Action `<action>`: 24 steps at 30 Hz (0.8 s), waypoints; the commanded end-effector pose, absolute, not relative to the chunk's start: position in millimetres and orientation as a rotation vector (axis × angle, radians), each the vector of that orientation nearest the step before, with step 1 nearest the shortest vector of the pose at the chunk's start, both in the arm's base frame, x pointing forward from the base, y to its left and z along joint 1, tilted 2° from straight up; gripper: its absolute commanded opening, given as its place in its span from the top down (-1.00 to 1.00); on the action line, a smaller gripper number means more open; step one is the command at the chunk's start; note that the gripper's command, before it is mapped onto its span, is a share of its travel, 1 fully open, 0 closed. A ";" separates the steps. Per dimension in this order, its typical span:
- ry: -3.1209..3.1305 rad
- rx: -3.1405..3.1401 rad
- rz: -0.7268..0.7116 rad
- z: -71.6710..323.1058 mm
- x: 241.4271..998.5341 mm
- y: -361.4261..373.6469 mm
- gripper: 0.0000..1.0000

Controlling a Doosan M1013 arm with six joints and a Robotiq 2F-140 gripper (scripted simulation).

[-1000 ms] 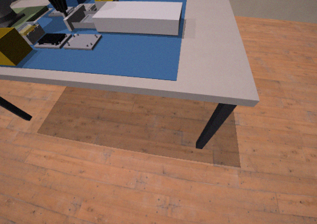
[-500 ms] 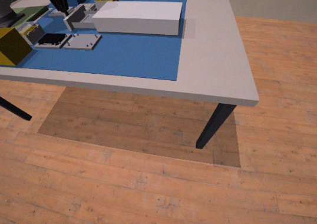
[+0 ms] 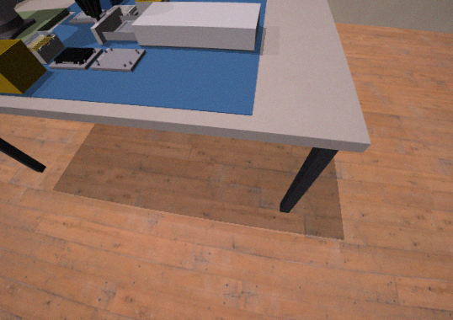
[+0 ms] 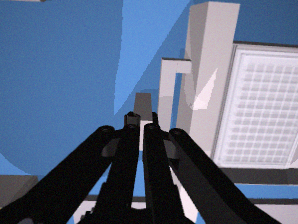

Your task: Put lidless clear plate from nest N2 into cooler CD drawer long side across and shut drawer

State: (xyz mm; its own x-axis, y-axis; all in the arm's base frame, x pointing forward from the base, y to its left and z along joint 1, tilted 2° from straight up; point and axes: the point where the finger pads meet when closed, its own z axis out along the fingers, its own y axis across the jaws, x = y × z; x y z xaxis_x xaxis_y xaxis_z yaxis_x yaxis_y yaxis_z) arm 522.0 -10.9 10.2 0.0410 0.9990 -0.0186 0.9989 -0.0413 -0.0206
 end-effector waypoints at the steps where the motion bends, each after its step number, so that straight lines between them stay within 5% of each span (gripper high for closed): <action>1: -2.174 -2.265 0.043 10.2 526.0 -11.0 1.00; 24: -2.174 -2.265 0.043 9.7 550.1 -12.0 1.00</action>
